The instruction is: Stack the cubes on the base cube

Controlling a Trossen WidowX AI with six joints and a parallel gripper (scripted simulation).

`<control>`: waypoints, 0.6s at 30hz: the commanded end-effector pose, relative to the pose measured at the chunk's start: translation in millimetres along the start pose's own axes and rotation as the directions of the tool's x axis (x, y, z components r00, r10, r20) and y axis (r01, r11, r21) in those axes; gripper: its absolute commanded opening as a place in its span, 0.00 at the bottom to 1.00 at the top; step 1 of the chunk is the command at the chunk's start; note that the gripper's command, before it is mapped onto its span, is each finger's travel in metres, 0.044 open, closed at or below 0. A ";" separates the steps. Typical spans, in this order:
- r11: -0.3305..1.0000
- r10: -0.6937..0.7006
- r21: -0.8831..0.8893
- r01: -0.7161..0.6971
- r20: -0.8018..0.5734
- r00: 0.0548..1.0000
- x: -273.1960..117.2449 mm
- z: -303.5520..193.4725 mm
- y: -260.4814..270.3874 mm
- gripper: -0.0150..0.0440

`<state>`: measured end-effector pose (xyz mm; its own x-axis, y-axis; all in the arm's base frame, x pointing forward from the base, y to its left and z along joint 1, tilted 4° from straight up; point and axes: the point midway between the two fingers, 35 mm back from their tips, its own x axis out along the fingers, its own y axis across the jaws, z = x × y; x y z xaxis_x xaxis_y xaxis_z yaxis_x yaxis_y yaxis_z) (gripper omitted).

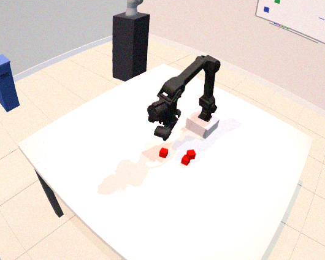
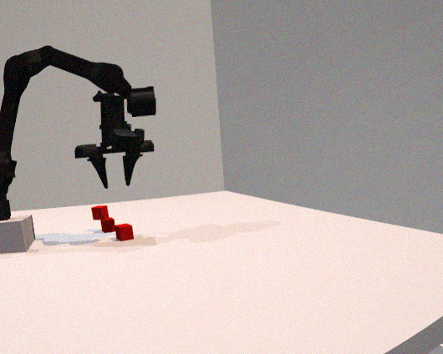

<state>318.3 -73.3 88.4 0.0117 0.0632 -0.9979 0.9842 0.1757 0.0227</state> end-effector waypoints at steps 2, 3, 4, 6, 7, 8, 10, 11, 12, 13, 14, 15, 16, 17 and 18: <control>0.999 0.002 0.034 -0.002 0.002 1.000 -2.1 5.8 1.4 0.70; 0.999 0.002 0.034 -0.002 0.002 1.000 3.2 6.0 1.9 0.70; 0.999 0.002 0.034 -0.002 0.002 1.000 11.9 6.3 2.4 0.70; 0.999 0.002 0.034 -0.002 0.002 1.000 32.8 6.5 2.7 0.70; 0.999 0.002 0.034 -0.002 0.002 1.000 43.2 6.3 2.4 0.70; 0.999 0.002 0.034 -0.002 0.002 1.000 51.7 6.0 1.8 0.70; 0.999 0.002 0.034 -0.002 0.001 1.000 58.4 5.7 1.2 0.70; 0.999 0.002 0.034 -0.002 0.001 1.000 58.4 5.7 1.2 0.70; 0.999 0.002 0.034 -0.002 0.001 1.000 58.4 5.7 1.2 0.70; 0.999 0.002 0.034 -0.002 0.001 1.000 59.3 5.7 1.2 0.70; 0.999 0.002 0.034 -0.002 0.001 1.000 61.8 5.7 1.2 0.70; 0.999 0.002 0.034 -0.002 0.001 1.000 66.0 5.7 1.2 0.70; 0.999 0.002 0.034 -0.002 0.001 1.000 70.1 5.7 1.2 0.70; 0.999 0.002 0.034 -0.002 0.001 1.000 72.6 5.7 1.1 0.70; 0.999 0.002 0.034 -0.002 0.001 1.000 73.5 5.7 1.1 0.70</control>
<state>324.5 -75.1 24.8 0.0258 0.0609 -0.9978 0.9886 0.1465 0.0345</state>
